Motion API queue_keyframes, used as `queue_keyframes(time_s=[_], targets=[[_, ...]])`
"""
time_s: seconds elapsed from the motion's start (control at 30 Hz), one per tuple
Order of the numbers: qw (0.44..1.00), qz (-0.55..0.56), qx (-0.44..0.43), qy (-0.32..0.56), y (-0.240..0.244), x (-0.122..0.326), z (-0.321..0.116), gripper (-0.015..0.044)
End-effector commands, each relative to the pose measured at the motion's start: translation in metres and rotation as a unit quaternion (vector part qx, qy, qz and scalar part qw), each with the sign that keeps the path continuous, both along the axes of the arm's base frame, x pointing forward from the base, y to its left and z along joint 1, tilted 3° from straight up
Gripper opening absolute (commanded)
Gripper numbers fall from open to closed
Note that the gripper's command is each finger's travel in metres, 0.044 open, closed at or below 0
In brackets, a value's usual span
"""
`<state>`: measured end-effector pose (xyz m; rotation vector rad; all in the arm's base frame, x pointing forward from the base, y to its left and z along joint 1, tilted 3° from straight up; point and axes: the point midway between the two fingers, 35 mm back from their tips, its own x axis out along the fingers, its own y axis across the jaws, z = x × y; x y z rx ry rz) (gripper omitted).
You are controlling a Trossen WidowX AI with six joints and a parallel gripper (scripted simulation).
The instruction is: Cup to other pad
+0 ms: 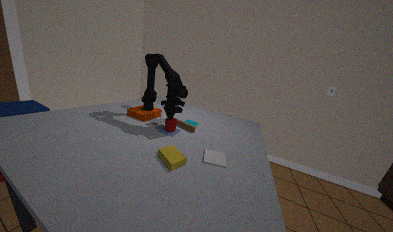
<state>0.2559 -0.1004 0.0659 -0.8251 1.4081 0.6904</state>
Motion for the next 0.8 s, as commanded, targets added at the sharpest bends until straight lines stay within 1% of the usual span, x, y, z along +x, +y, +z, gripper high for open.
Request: queue_keyframes(time_s=[0.0,0.47,0.73,0.77], targets=[[1.000,0.001,0.001,0.006,0.000,-0.002,-0.009,0.0148],[1.000,0.001,0.001,0.007,0.000,-0.003,-0.032,0.0148],[1.000,0.001,0.001,0.007,0.000,-0.003,-0.033,0.0148],[1.000,0.000,0.001,0.004,0.000,-0.002,-0.031,0.0122]])
